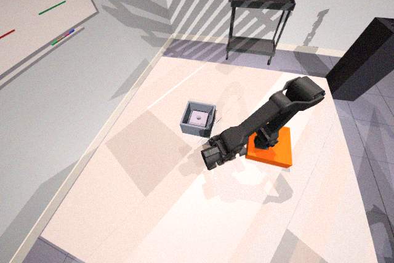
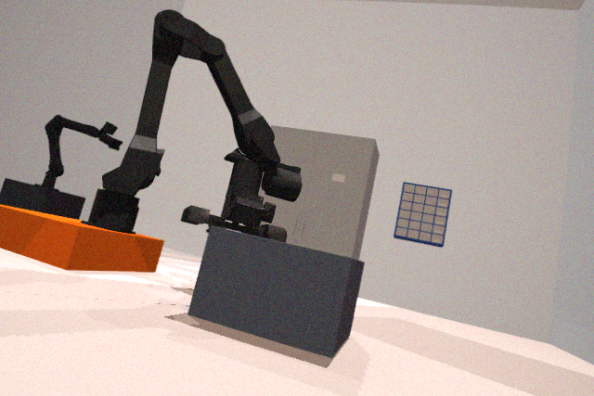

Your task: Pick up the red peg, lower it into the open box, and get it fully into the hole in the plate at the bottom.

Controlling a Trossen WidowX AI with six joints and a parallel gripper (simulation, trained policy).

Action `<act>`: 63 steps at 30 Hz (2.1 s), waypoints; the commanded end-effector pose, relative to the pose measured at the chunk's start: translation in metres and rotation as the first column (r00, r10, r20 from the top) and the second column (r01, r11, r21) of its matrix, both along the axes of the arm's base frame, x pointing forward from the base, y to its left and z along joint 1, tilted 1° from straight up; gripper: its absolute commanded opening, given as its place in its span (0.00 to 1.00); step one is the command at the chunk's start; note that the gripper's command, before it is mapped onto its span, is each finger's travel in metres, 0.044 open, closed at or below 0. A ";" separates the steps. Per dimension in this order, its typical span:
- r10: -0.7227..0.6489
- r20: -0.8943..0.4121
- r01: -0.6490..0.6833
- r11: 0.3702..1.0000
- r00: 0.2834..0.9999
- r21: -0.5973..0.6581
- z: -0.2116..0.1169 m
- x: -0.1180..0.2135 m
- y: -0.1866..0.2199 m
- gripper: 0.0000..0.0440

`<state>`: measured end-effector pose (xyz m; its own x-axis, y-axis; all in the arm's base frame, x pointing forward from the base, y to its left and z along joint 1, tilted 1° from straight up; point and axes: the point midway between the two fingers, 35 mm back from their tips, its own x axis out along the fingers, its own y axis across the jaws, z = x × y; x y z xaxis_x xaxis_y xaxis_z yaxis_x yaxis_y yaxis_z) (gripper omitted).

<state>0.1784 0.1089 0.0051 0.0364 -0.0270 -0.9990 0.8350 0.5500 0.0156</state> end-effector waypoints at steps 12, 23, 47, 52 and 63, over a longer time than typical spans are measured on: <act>0.122 0.111 -0.112 0.989 0.986 -0.091 0.050 0.027 -0.018 0.00; 0.159 0.169 -0.132 0.979 0.973 -0.156 0.095 0.056 -0.039 0.00; 0.041 0.200 0.001 0.979 0.979 -0.205 0.124 0.111 -0.125 0.00; 0.009 0.205 0.034 0.978 0.979 -0.205 0.121 0.121 -0.143 0.00; -0.053 0.204 0.093 0.977 0.978 -0.191 0.109 0.140 -0.178 0.01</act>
<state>0.3138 -0.0646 0.1167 0.2238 -0.2403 -0.9446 0.8629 0.4994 0.0774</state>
